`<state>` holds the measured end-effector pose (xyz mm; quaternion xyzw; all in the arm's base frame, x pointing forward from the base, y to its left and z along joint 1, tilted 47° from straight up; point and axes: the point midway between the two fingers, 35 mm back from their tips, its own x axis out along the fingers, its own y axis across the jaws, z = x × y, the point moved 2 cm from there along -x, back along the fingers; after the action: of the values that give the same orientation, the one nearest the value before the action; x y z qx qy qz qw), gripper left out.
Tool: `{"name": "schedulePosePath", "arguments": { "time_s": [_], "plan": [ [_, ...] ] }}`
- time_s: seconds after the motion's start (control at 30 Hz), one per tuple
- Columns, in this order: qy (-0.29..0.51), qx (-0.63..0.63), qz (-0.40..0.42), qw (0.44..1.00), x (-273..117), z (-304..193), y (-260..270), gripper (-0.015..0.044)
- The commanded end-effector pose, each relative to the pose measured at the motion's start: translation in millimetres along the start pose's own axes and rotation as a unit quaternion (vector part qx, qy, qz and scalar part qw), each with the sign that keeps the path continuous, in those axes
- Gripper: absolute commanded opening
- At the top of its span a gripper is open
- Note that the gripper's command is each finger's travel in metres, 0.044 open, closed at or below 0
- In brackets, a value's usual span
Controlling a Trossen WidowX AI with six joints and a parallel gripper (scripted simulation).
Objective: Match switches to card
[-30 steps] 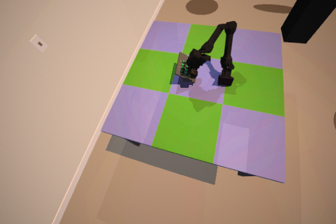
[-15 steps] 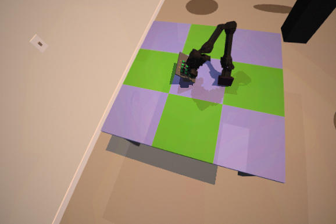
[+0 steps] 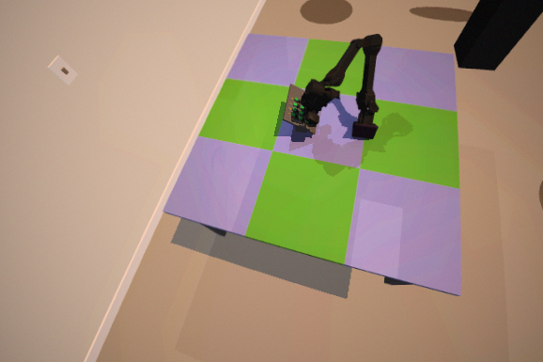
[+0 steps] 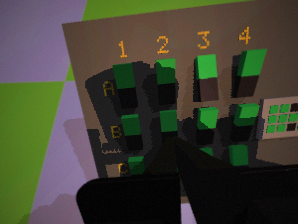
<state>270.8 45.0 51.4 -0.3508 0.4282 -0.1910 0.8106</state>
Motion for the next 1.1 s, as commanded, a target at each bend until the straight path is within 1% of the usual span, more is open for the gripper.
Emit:
{"name": "schedulePosePath", "arguments": {
  "time_s": [0.0, 0.13, 0.3, 0.37, 0.53, 0.8, 0.93, 1.0, 1.07],
  "plan": [
    [0.000, -0.001, 0.003, 1.000, 0.7, -0.1, 0.9, 0.0000],
    [0.002, 0.000, 0.002, 1.000, -6.0, 0.9, 1.5, 0.0000],
    [0.014, -0.001, 0.006, 1.000, -56.4, 3.0, 2.6, 0.0000],
    [0.014, -0.001, 0.004, 1.000, -63.8, 2.9, 1.3, 0.0000],
    [0.014, -0.001, 0.004, 1.000, -63.9, 2.3, -0.2, 0.0000],
    [0.015, -0.003, 0.004, 1.000, -64.6, -33.0, -57.9, 0.0000],
    [0.015, -0.003, 0.003, 1.000, -64.4, -36.9, -62.1, 0.0000],
    [0.014, -0.003, 0.005, 1.000, -58.4, -37.2, -61.3, 0.0000],
    [0.008, -0.003, 0.006, 1.000, -41.9, -38.2, -60.9, 0.0000]
  ]
}}
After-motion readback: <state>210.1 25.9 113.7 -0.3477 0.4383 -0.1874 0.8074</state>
